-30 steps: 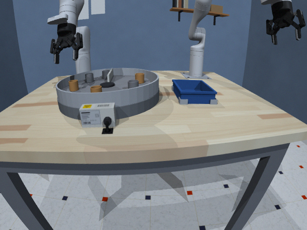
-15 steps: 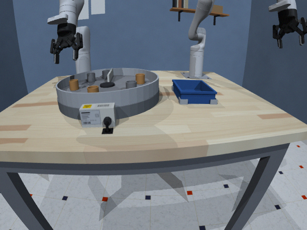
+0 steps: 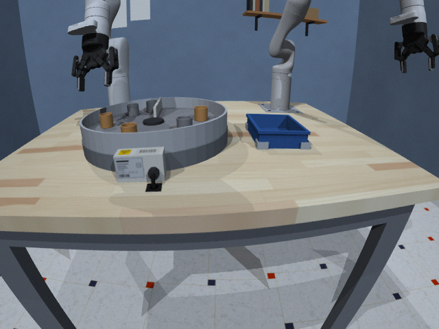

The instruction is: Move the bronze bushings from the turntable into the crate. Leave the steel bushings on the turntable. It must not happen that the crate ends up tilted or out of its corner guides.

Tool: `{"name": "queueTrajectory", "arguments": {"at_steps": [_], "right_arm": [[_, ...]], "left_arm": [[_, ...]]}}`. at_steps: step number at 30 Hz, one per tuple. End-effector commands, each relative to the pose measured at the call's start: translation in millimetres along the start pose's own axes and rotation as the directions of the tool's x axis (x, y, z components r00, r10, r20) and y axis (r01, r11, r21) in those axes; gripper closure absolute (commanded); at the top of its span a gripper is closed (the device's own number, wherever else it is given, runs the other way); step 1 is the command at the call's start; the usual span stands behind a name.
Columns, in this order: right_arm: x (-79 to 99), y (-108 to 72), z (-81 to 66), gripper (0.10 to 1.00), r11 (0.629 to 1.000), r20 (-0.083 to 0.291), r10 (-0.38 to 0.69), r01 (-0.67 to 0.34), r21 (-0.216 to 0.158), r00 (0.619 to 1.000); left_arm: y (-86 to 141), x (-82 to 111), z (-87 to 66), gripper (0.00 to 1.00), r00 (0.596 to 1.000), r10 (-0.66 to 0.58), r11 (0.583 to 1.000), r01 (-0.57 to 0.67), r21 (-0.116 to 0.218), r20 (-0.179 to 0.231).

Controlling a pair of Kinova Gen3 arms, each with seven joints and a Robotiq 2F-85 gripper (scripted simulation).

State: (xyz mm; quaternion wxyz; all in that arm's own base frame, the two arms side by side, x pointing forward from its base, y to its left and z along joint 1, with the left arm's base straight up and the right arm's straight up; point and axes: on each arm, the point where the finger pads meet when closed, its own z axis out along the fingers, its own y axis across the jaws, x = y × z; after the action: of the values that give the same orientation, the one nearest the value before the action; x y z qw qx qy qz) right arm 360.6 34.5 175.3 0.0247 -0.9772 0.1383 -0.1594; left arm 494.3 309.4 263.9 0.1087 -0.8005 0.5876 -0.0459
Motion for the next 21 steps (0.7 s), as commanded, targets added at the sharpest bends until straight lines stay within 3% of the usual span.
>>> {"name": "queueTrajectory", "arguments": {"at_steps": [1,8,10,11,21], "right_arm": [[0.5,-0.2,-0.3,0.099,1.000,-0.001,0.000,0.000,0.001,1.000],[0.5,-0.2,-0.3,0.099,1.000,-0.001,0.000,0.000,0.001,1.000],[0.5,-0.2,-0.3,0.099,1.000,-0.001,0.000,0.000,0.001,1.000],[0.5,-0.2,-0.3,0.099,1.000,-0.001,0.000,0.000,0.001,1.000],[0.5,-0.2,-0.3,0.099,1.000,-0.001,0.000,0.000,0.001,1.000]], "left_arm": [[8.6,-17.9,0.5,0.001,1.000,0.007,1.000,-0.007,-0.007,0.005],[29.6,-52.8,2.7,0.001,1.000,0.021,0.999,-0.020,-0.026,0.012],[29.6,-52.8,2.7,0.001,1.000,0.021,0.999,-0.020,-0.026,0.012],[38.6,-66.1,3.4,0.001,1.000,0.026,0.999,-0.026,-0.034,0.015],[71.9,-109.4,4.9,0.001,0.999,0.046,0.997,-0.044,-0.061,0.020]]}}
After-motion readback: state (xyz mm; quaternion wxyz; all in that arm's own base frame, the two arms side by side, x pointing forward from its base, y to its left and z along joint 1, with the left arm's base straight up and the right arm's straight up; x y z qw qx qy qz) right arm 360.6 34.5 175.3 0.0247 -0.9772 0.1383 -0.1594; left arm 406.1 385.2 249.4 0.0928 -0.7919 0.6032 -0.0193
